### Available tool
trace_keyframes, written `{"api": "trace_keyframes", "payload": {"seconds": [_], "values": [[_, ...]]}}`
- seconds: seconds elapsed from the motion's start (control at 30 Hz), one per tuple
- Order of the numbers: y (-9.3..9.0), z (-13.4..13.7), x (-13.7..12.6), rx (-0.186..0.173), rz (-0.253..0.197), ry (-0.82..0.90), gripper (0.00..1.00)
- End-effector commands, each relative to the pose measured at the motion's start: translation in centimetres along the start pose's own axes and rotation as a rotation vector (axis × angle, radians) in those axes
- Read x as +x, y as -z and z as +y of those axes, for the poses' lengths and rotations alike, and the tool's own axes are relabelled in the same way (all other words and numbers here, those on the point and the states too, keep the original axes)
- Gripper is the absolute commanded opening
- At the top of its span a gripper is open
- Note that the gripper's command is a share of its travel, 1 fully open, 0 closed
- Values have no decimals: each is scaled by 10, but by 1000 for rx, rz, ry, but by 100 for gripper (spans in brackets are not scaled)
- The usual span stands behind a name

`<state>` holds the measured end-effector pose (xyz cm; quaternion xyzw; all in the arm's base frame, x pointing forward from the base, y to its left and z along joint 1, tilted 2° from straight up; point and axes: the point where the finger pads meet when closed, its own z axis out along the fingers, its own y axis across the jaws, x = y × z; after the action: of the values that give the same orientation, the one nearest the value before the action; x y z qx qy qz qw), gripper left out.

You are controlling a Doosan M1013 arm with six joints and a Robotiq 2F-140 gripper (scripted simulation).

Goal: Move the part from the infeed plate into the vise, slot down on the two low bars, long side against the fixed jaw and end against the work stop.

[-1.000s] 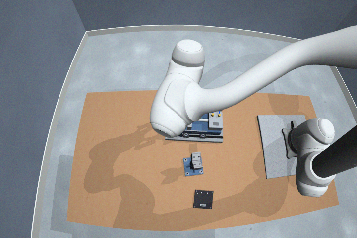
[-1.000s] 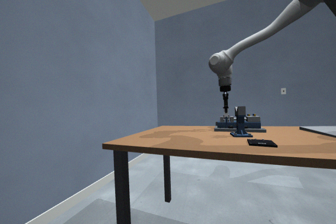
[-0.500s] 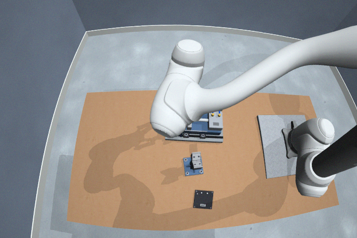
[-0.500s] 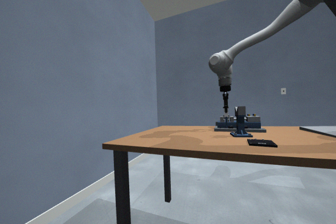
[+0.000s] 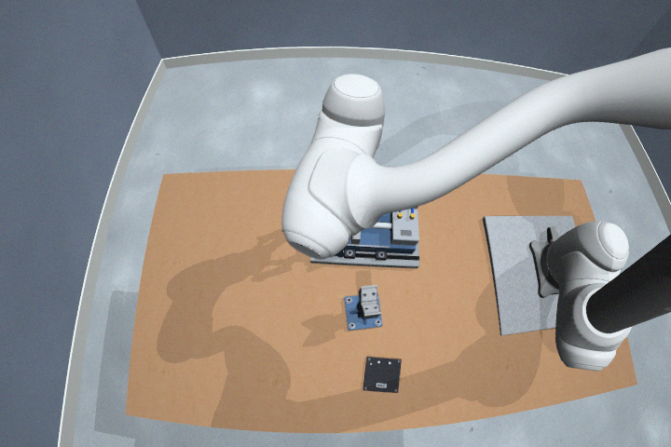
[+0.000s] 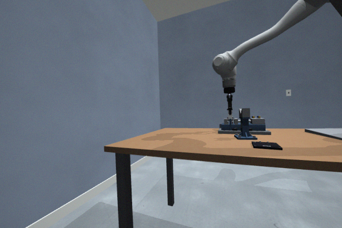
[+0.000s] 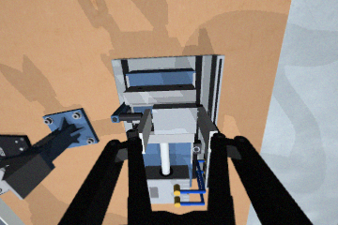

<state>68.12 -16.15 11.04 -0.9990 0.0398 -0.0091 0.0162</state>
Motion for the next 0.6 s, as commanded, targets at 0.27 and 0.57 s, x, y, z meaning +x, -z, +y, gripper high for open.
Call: {"api": "trace_keyframes", "payload": {"seconds": [0.27,0.57], "values": [[0,0,0,0,0,0,47],[2,0,0,0,0,0,47]]}}
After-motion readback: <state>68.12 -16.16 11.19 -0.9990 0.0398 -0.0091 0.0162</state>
